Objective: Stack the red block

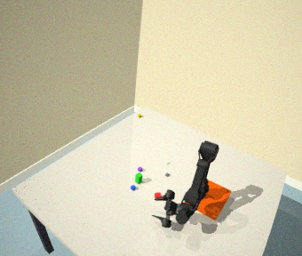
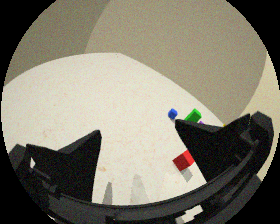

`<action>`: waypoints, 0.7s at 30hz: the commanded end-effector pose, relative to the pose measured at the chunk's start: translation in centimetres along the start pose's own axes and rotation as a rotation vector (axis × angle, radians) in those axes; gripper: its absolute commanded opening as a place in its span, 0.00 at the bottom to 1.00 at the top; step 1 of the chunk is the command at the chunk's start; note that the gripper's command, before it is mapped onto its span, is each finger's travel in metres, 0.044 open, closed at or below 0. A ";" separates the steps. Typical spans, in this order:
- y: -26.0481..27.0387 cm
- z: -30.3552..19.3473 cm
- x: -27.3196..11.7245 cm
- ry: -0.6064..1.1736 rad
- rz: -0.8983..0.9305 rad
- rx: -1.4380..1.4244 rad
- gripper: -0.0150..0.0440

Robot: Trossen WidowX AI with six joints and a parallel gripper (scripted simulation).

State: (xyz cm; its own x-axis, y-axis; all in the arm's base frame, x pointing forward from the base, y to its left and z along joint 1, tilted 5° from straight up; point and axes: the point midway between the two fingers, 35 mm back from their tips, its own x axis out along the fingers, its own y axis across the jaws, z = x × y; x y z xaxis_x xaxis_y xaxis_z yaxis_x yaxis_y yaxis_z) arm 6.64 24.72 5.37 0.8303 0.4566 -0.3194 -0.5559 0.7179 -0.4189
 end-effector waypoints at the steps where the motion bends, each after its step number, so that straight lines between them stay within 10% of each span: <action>1: 0.0 0.0 0.1 0.004 0.000 0.002 0.98; 21: -4.7 -1.4 5.5 0.523 -0.067 0.364 1.00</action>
State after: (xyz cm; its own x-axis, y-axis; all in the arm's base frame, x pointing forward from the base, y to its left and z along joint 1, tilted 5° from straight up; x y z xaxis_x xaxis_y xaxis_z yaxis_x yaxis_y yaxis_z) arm 12.89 23.49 4.09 0.7180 0.1836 -0.6714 -0.4237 0.8806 -0.2122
